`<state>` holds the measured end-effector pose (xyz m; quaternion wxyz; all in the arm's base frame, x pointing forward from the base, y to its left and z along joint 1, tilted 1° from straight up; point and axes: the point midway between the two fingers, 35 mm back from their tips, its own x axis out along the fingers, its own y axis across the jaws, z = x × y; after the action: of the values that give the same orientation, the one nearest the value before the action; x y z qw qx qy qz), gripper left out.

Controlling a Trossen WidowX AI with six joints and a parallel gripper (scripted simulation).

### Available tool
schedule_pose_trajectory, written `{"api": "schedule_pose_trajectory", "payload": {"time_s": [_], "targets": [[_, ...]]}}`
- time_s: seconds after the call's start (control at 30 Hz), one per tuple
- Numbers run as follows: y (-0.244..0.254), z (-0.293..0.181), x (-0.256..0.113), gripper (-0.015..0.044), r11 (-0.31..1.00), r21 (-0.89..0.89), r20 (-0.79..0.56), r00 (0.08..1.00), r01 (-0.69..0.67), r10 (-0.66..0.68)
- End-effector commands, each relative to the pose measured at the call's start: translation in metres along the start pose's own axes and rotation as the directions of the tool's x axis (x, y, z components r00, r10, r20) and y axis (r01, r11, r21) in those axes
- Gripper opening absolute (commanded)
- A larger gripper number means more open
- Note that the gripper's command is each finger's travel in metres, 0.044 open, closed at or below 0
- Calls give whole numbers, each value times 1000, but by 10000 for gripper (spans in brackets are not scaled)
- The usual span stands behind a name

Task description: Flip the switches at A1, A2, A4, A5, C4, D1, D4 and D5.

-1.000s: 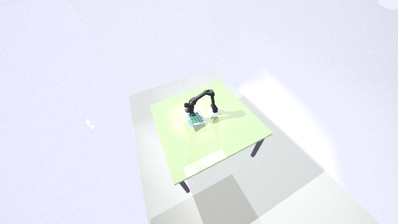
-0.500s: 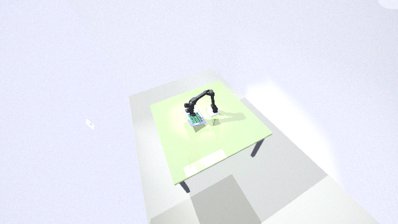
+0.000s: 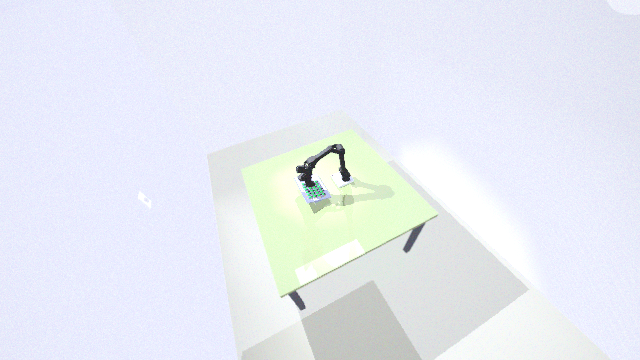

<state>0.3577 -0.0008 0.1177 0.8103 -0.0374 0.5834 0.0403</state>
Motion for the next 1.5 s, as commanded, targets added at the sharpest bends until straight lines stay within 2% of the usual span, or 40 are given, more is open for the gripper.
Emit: {"api": "schedule_pose_trajectory", "payload": {"time_s": [0.0,1.47], "targets": [[1,0,1,0,1000,-2,2,1000,-5,5],[0,1,3,0,1000,-1,0,1000,0,0]]}}
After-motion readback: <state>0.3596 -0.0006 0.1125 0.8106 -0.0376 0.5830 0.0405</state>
